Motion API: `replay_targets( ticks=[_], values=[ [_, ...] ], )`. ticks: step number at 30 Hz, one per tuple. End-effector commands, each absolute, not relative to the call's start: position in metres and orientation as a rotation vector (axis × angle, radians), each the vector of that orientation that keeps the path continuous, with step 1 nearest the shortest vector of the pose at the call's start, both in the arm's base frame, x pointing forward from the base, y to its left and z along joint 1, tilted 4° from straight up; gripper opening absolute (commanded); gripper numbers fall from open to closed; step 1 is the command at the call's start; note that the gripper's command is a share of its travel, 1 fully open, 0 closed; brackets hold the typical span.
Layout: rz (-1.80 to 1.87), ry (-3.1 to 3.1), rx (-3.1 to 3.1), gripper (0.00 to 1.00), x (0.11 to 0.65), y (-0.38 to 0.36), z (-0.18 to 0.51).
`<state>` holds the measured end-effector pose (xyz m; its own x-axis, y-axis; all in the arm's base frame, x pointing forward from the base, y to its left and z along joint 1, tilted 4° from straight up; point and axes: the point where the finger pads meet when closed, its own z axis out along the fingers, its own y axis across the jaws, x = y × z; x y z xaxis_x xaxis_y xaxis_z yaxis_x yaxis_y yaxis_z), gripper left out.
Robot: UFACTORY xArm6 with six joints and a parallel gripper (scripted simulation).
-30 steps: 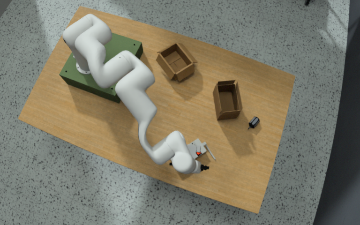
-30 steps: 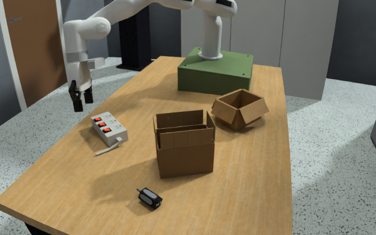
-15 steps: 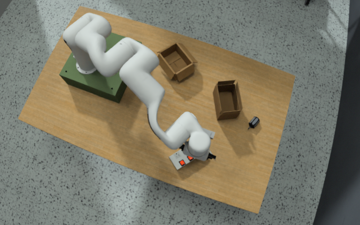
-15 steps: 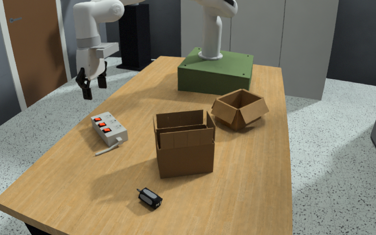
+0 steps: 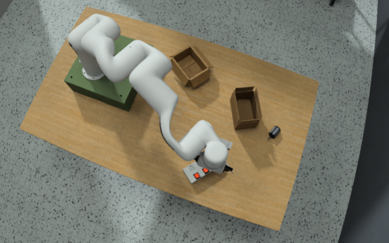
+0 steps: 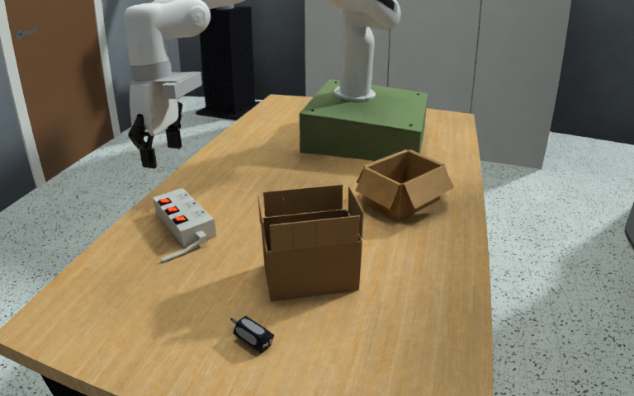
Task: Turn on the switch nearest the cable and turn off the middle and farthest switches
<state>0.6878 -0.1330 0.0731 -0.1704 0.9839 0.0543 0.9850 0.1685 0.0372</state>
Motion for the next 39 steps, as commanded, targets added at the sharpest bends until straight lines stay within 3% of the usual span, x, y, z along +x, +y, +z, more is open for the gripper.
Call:
replay_targets(
  ticks=[1, 15, 39],
  values=[
    [-0.104, -2.395, -2.011, 1.00, 0.689, -0.133, 0.076],
    [-0.106, -2.659, -1.664, 1.00, 0.688, -0.139, 0.069],
    [-0.066, -3.155, 0.340, 1.00, 0.676, -0.169, 0.025]
  ],
)
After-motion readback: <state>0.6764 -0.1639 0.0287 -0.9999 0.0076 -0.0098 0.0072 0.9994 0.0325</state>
